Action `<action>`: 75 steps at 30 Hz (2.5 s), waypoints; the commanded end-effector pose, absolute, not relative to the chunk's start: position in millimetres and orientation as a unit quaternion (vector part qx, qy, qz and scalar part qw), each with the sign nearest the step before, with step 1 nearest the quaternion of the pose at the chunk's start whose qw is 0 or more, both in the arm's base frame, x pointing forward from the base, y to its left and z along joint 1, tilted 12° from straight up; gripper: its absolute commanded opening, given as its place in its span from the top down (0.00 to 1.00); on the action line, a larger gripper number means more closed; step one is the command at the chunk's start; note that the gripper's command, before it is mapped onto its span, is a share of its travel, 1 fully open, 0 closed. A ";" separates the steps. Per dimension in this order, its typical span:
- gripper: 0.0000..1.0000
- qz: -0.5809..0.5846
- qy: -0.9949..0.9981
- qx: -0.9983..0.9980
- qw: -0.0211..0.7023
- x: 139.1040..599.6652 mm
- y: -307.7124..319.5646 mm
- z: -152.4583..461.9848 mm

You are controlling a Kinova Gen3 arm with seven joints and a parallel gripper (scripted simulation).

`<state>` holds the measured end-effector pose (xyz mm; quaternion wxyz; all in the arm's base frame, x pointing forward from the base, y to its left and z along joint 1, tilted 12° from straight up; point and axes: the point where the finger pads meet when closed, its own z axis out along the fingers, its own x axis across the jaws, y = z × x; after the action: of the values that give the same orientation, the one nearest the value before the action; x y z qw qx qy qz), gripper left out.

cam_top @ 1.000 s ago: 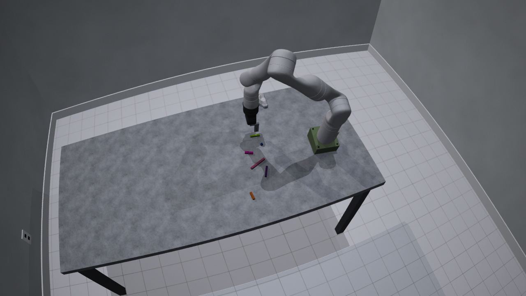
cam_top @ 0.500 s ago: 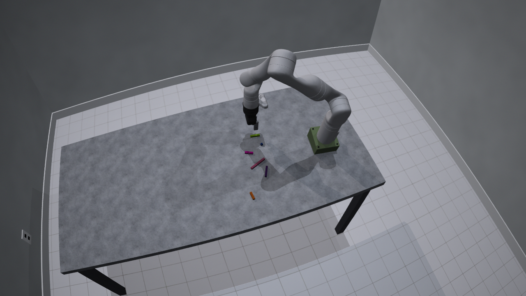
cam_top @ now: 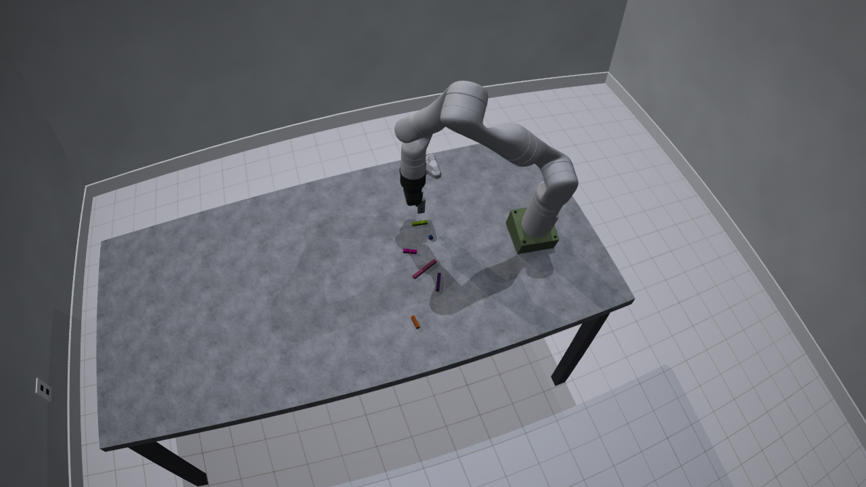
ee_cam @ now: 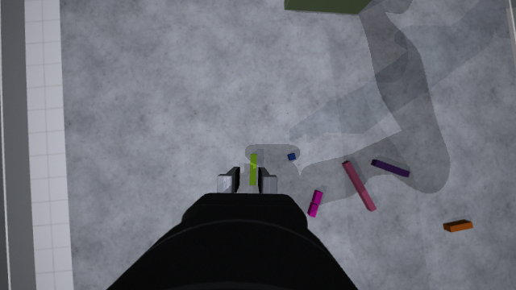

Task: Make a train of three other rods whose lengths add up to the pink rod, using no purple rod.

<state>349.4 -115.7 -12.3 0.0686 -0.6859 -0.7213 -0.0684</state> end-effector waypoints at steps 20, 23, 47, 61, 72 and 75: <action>0.46 -0.070 -0.716 -0.691 0.071 350.5 -113.0 -15.1; 0.46 -0.070 -0.716 -0.691 0.071 350.1 -112.3 -17.6; 0.46 -0.069 -0.715 -0.691 0.073 348.3 -106.0 -46.0; 0.46 -0.069 -0.716 -0.691 0.073 348.5 -103.1 -59.6; 0.46 -0.070 -0.716 -0.691 0.072 349.3 -102.4 -62.3; 0.46 -0.070 -0.716 -0.691 0.072 349.3 -102.4 -62.3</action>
<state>349.5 -100.3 -61.4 0.0744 -0.6926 -0.7140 -0.0699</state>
